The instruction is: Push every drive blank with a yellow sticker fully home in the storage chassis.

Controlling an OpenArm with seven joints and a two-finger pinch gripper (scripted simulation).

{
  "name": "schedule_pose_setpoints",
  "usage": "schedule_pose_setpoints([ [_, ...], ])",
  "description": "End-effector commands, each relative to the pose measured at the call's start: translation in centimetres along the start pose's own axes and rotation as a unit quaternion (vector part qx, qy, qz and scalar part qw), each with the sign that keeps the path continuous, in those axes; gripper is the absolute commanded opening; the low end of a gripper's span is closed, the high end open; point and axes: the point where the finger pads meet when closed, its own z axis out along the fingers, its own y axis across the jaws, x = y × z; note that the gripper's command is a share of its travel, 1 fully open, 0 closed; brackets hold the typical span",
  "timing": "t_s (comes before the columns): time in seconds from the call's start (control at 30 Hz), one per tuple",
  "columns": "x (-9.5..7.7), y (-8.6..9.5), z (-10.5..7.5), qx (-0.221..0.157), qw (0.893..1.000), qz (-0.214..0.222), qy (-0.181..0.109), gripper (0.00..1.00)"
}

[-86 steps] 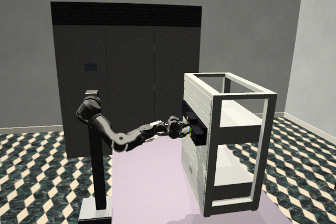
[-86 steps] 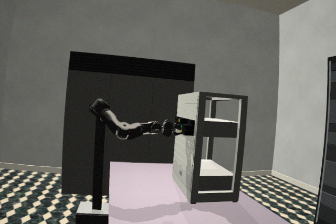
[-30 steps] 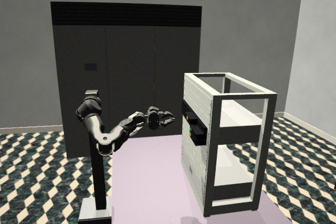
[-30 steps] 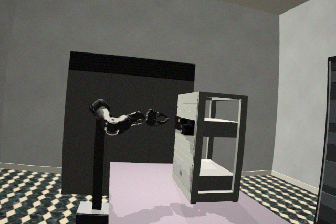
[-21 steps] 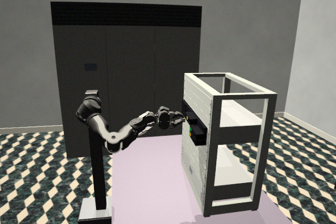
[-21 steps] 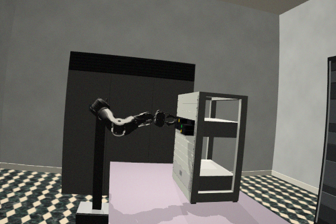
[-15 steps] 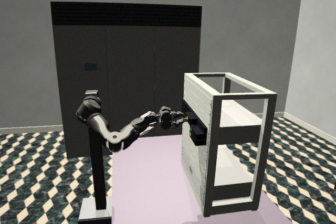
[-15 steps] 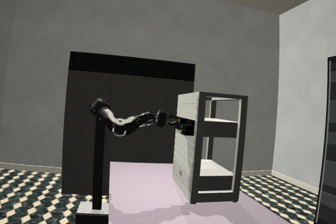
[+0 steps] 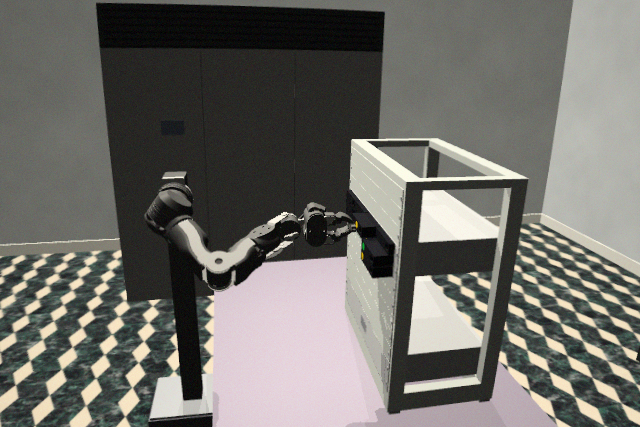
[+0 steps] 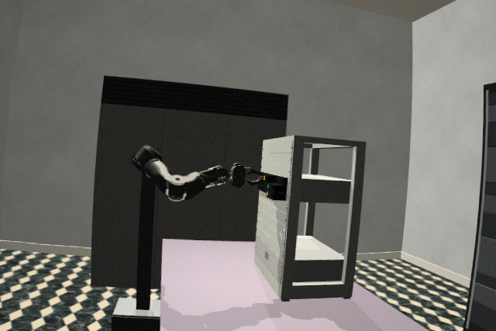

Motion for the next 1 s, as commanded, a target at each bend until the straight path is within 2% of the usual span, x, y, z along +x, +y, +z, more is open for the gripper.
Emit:
schedule_pose_setpoints([
  [0.0, 0.12, 0.21, 0.0, -0.004, 1.0, 0.0, 0.002, 0.0],
  [0.73, 0.38, 0.27, 0.02, -0.004, 1.0, 0.0, 0.002, 0.0],
  [0.97, 0.26, 0.13, 0.97, -0.003, 1.0, 0.0, 0.001, 0.0],
])
